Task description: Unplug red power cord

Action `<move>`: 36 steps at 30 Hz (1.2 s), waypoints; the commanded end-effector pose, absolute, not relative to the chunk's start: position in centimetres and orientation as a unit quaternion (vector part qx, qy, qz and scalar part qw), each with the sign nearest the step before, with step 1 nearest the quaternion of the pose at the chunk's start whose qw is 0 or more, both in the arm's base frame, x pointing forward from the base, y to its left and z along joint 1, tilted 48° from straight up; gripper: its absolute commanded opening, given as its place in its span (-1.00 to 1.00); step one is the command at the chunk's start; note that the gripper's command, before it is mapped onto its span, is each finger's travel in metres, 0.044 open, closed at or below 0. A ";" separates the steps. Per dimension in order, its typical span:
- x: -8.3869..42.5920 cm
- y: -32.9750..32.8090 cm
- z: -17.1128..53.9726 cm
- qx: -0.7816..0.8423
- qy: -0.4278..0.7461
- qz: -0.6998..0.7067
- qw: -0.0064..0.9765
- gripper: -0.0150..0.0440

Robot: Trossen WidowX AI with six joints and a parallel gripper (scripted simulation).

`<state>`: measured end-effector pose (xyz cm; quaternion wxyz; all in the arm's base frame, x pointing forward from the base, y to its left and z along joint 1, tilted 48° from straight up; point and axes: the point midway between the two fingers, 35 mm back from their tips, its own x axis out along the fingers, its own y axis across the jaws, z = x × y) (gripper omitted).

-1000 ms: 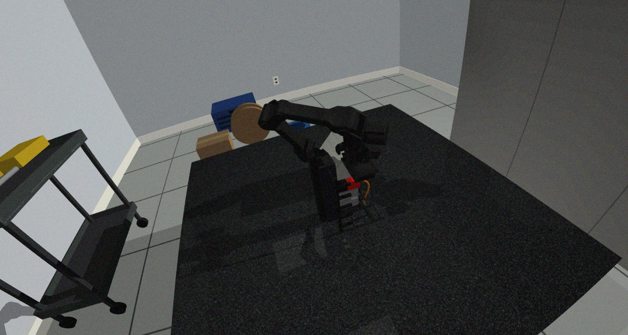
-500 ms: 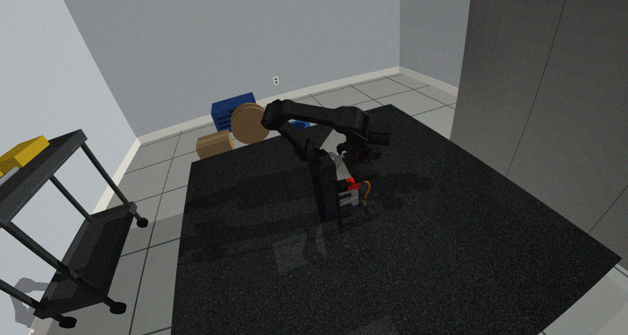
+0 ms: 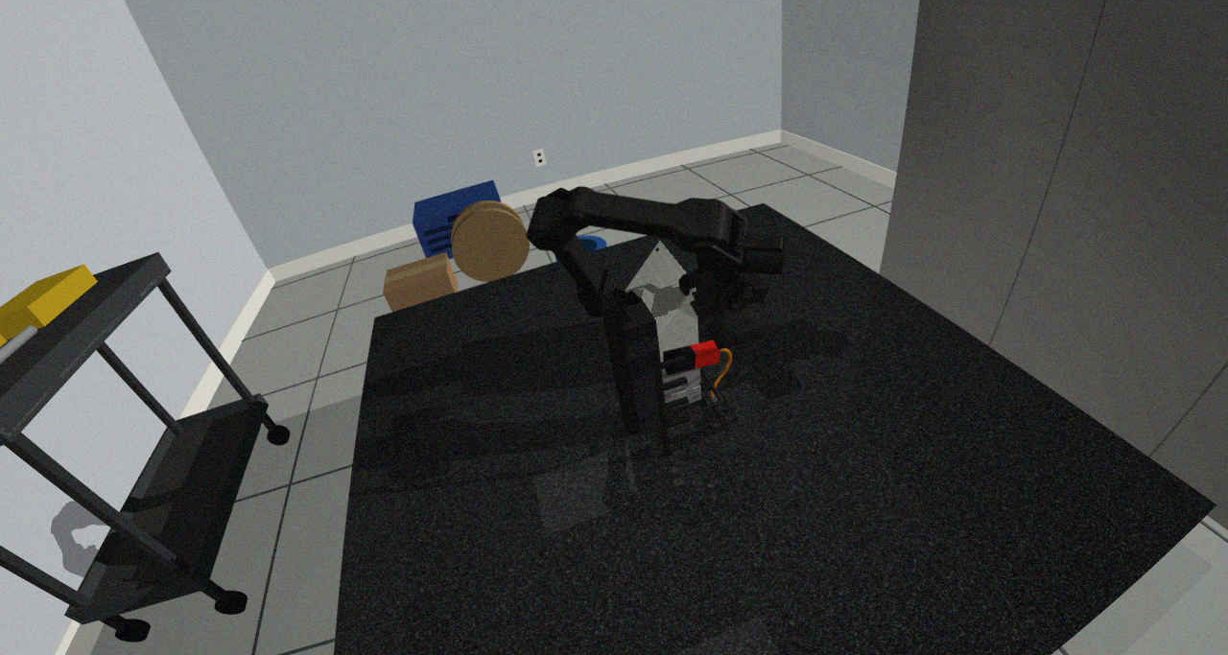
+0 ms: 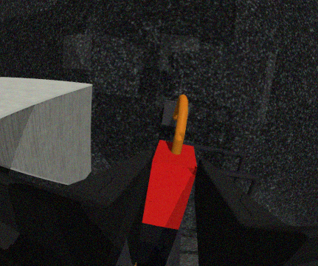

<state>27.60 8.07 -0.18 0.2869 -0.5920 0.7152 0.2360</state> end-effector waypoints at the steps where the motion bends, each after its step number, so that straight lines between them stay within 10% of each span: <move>1: 27.7 9.0 -0.6 -0.594 0.713 0.237 0.287 -0.49; 18: 28.0 9.9 -1.3 -0.595 0.713 0.237 0.286 1.00; 36: 28.5 13.4 -3.8 -0.594 0.712 0.237 0.288 1.00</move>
